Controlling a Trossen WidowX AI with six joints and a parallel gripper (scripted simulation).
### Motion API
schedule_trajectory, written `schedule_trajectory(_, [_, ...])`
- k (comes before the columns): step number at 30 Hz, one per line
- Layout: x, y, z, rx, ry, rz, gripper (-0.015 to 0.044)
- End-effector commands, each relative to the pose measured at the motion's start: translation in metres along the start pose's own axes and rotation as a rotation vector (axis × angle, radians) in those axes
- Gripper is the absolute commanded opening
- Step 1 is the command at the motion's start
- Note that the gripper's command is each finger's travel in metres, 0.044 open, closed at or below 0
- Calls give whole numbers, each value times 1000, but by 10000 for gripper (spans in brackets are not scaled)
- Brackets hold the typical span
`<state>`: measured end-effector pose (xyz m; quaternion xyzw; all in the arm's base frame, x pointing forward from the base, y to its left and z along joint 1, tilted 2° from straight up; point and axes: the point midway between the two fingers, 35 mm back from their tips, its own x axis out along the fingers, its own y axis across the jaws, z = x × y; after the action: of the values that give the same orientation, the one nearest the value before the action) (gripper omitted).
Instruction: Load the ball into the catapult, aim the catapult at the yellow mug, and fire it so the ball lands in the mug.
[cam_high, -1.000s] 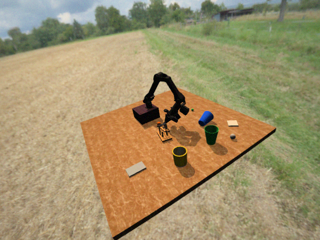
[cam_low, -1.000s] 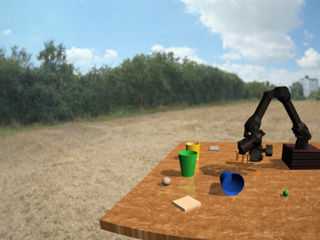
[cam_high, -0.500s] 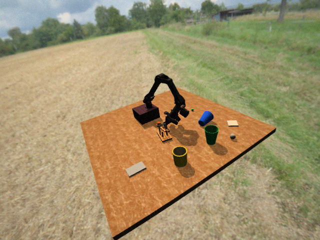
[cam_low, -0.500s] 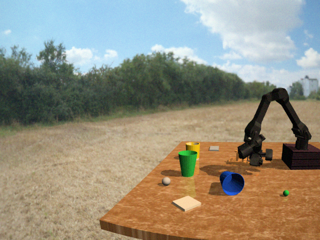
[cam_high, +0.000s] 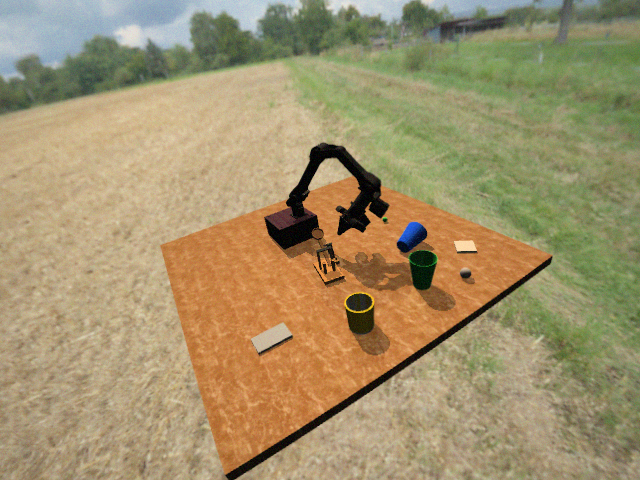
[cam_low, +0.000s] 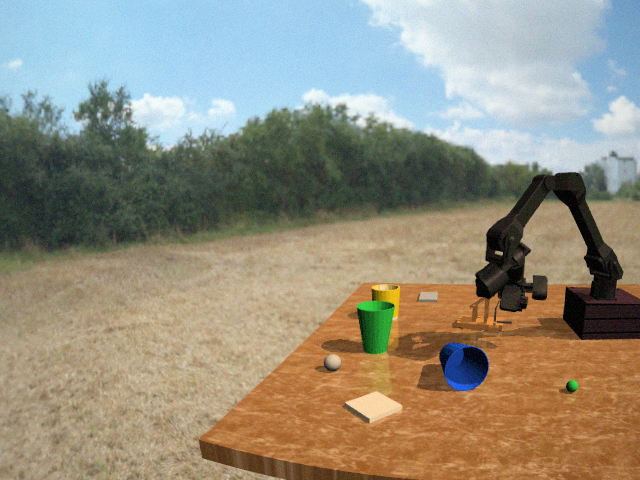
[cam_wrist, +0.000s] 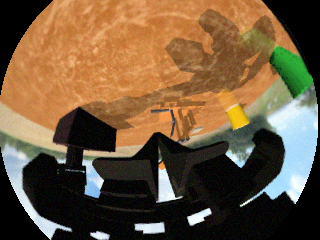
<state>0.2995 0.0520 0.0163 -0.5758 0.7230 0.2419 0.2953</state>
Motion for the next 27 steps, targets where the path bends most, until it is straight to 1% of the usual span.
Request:
schedule_trajectory(1, [-35, 4, -16, 11, -10, -5, 0])
schedule_trajectory(2, [-35, 4, -16, 11, -10, -5, 0])
schedule_trajectory(3, [-26, -1, -9, 12, -19, -24, 26])
schedule_trajectory(12, [-25, -19, -9, 180, -118, 21, 263])
schedule_trajectory(19, [-26, -53, -15, 360, -257, 65, 440])
schedule_trajectory(27, [-28, -93, -25, 573, -404, 101, 440])
